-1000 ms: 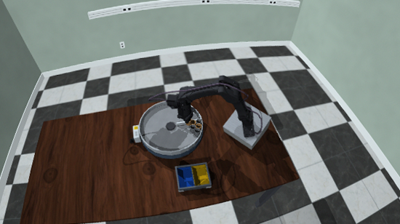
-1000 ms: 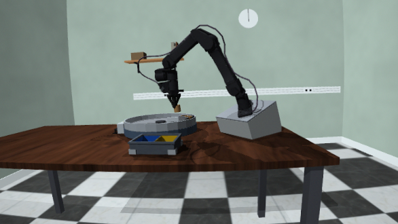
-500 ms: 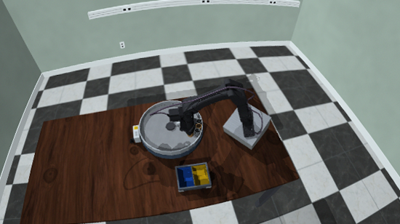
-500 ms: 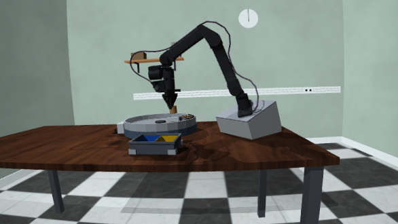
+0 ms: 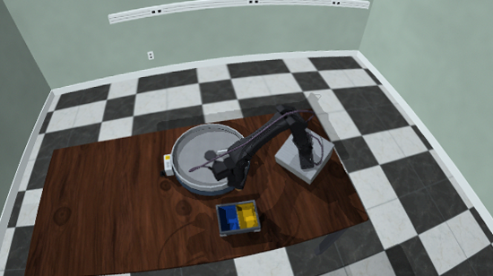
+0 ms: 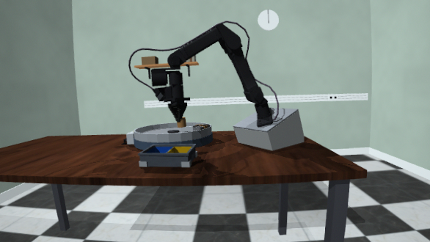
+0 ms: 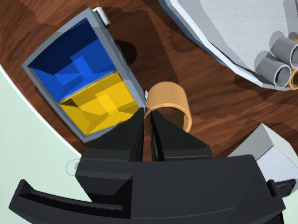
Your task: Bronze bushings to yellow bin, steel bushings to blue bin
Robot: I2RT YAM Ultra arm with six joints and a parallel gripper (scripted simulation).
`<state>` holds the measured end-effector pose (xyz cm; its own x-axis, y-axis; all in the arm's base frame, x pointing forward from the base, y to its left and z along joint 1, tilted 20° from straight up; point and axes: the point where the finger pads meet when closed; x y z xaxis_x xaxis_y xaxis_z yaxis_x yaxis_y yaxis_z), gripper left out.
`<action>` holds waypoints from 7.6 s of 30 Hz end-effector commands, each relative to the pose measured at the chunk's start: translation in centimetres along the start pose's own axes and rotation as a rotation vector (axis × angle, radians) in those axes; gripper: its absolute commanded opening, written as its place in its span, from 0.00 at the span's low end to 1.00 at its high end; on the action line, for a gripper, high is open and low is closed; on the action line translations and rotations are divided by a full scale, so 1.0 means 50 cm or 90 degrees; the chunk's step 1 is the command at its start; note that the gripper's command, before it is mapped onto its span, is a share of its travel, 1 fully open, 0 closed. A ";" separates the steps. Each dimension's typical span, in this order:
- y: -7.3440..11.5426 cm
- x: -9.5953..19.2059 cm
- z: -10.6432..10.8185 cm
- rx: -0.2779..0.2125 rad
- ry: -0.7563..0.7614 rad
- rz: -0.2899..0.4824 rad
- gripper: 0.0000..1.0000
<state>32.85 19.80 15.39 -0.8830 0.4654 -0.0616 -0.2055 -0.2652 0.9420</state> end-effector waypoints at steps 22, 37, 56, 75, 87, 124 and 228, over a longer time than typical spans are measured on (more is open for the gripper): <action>0.024 0.136 0.193 -0.005 0.061 -0.023 0.00; 0.034 0.128 0.194 -0.011 0.056 -0.028 0.00; 0.034 0.128 0.194 -0.011 0.056 -0.028 0.00; 0.037 0.135 0.198 -0.014 0.059 -0.028 0.00; 0.037 0.135 0.198 -0.014 0.060 -0.028 0.00; -0.120 0.138 0.183 0.011 0.059 -0.018 0.00; -0.188 0.133 0.207 -0.016 0.062 -0.027 0.00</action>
<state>33.01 33.64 8.48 -0.9146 0.3882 -0.1132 -0.2233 -0.2515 0.9418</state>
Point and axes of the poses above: the point where the finger pads meet when closed, its own y axis back along the fingers, its own z axis across the jaws, x = y × z, and after that the axes turned 11 degrees about -y, right-handed
